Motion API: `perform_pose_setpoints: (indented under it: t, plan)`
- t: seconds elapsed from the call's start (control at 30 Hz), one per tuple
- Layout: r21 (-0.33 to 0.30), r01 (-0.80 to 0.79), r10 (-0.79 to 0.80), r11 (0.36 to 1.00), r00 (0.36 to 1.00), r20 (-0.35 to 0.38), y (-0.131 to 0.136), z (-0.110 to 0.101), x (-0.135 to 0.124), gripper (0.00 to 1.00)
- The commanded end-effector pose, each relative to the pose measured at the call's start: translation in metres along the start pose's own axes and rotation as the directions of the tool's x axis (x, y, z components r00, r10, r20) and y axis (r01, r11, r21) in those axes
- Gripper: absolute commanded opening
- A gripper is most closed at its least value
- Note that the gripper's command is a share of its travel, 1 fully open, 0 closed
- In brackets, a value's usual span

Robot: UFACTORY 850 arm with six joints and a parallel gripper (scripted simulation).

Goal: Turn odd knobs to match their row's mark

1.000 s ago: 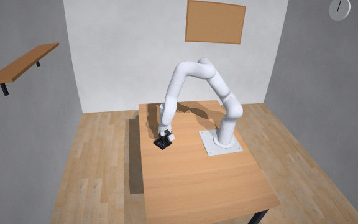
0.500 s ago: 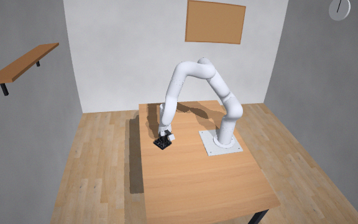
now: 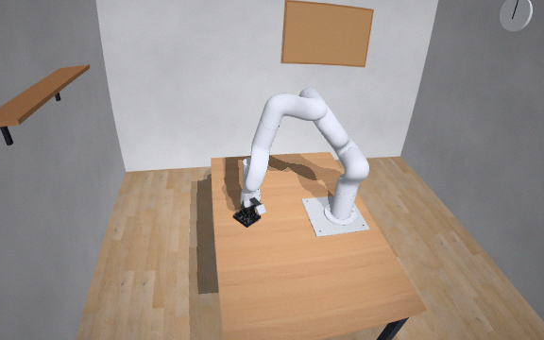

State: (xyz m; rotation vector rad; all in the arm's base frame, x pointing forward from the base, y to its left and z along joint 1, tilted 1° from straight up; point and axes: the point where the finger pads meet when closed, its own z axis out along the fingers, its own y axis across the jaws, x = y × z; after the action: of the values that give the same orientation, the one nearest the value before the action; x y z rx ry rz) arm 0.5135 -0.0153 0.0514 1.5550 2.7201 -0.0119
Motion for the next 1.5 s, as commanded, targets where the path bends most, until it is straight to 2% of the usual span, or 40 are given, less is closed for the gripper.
perform_pose_setpoints:
  t: [0.0, 1.47]
  plan:
    - [-0.002, 0.000, 0.000, 1.000, 1.000, 0.001, 0.0008, 0.0024, -0.0005, 0.19]
    - [-0.002, 0.000, 0.000, 1.000, 1.000, 0.001, 0.0008, 0.0066, -0.0005, 0.19]
